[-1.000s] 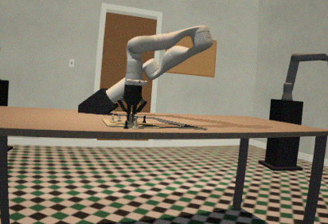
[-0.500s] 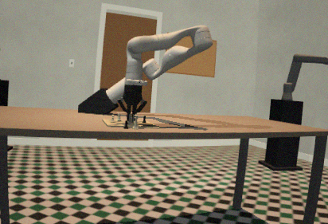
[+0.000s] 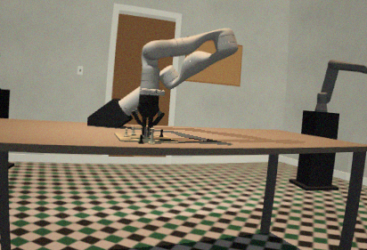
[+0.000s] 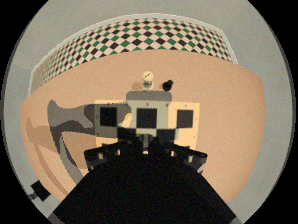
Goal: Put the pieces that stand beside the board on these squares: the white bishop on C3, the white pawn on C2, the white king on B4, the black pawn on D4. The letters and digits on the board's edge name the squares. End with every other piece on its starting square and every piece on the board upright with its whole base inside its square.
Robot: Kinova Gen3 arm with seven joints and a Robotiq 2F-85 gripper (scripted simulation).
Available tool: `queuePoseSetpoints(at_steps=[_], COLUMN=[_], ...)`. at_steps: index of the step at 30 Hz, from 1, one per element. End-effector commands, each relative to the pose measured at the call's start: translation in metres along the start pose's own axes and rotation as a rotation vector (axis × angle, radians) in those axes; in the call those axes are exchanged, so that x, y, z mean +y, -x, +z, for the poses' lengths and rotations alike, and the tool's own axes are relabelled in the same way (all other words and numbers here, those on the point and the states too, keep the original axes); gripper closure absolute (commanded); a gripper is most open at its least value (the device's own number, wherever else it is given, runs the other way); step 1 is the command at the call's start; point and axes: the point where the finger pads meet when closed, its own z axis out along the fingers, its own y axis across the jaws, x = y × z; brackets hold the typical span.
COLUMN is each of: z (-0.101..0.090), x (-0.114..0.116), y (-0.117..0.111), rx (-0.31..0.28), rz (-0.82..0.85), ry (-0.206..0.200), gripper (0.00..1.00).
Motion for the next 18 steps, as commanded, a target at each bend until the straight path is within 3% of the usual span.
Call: queuePoseSetpoints(at_steps=[1,2,3,5,6,8,9,11,12,18], z=[-0.0008,-0.0008,-0.0008,-0.0008,-0.0008,-0.0008,-0.0008,-0.0008,-0.0008,-0.0008], x=[0.0003,0.0003,0.0003,0.0003,0.0003,0.0003,0.0003,0.0003,0.0003,0.0003], y=[-0.0004,-0.0004,-0.0004,-0.0004,-0.0004,-0.0004,-0.0004,-0.0004,-0.0004,-0.0004], rx=[0.002,0.002,0.002,0.002,0.002,0.002,0.002,0.002,0.002,0.002], rz=[0.0,0.0,0.0,0.0,0.0,0.0,0.0,0.0,0.0,0.0], ry=[0.001,0.001,0.001,0.001,0.001,0.001,0.001,0.001,0.001,0.001], gripper=[0.93,0.93,0.87,0.87,0.8,0.8,0.73,0.73,0.66,0.66])
